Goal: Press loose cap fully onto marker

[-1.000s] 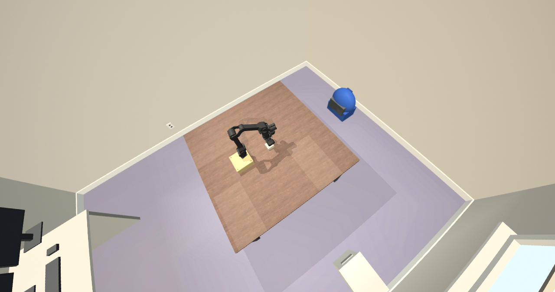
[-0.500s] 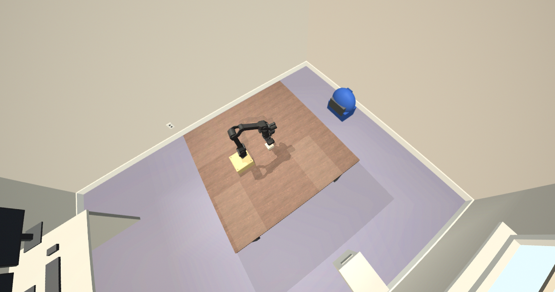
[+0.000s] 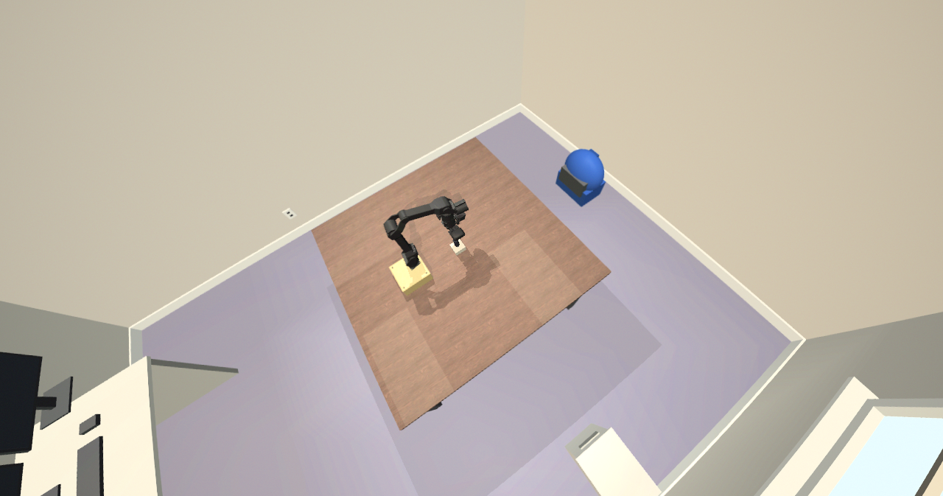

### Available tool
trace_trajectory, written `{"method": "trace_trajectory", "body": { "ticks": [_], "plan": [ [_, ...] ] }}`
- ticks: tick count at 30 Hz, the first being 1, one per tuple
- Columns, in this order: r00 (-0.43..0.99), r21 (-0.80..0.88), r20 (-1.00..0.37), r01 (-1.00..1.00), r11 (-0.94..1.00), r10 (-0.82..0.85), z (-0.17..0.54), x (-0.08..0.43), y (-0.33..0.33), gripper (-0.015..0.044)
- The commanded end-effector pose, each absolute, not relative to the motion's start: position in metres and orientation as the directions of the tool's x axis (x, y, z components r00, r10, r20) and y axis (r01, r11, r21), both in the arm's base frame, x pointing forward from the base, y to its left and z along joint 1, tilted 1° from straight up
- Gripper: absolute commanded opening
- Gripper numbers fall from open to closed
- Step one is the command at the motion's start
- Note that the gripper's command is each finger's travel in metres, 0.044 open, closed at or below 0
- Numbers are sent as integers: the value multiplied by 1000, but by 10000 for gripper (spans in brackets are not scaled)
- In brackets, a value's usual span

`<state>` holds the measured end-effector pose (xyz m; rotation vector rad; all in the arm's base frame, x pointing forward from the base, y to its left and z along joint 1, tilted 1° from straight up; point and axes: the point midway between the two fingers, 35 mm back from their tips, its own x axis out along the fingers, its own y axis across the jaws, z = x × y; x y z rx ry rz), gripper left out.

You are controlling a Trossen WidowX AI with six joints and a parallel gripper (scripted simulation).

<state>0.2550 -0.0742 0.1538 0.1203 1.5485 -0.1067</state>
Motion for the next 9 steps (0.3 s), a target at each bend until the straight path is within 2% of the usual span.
{"method": "trace_trajectory", "body": {
  "ticks": [1,9],
  "plan": [
    [22,9,-1000,141,990,6,156,255,-74,236],
    [22,9,-1000,141,990,6,156,255,-74,440]
  ]
}}
